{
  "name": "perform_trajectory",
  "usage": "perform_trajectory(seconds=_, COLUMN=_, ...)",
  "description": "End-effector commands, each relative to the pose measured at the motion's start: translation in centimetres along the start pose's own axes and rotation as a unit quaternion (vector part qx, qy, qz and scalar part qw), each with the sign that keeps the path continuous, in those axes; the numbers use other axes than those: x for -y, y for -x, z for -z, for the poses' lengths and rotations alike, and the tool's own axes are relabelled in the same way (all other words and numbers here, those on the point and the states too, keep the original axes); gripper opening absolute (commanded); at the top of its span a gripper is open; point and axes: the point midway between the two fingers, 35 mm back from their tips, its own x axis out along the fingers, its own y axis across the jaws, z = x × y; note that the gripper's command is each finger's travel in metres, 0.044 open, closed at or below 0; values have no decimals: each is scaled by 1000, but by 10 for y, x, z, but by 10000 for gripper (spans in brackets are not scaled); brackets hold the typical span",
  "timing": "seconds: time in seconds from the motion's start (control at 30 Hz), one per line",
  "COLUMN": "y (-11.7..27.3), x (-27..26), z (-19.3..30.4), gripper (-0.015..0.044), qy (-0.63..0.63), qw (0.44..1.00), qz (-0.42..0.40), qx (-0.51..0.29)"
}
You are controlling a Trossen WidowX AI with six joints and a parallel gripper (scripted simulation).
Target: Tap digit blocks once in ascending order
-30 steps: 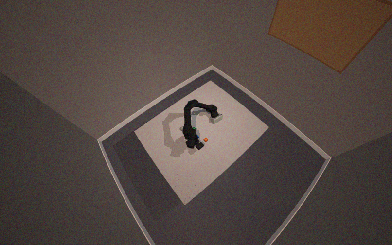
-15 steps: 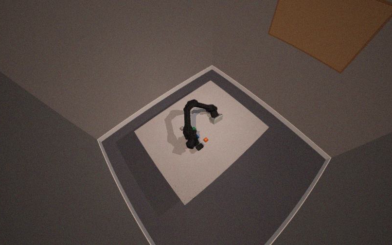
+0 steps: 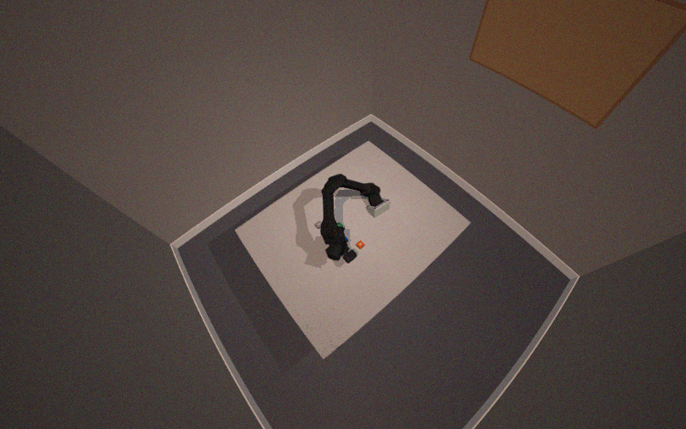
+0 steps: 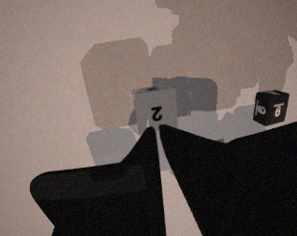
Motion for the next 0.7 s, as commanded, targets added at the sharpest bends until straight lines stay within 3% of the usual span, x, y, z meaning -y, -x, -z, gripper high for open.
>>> perform_trajectory(seconds=0.0, y=13, x=-1, z=-2, gripper=20, qy=-4, qw=1000, qz=-5, qx=4)
perform_trajectory(seconds=0.1, y=21, x=-1, z=-3, gripper=20, qy=-4, qw=1000, qz=-5, qx=4)
perform_trajectory(seconds=0.3, y=91, x=0, z=-1, gripper=20, qy=-4, qw=1000, qz=-6, qx=4)
perform_trajectory(seconds=0.47, y=94, x=4, z=3, gripper=20, qy=-3, qw=1000, qz=-6, qx=4)
perform_trajectory(seconds=0.67, y=94, x=41, z=40, gripper=20, qy=-2, qw=1000, qz=-5, qx=2)
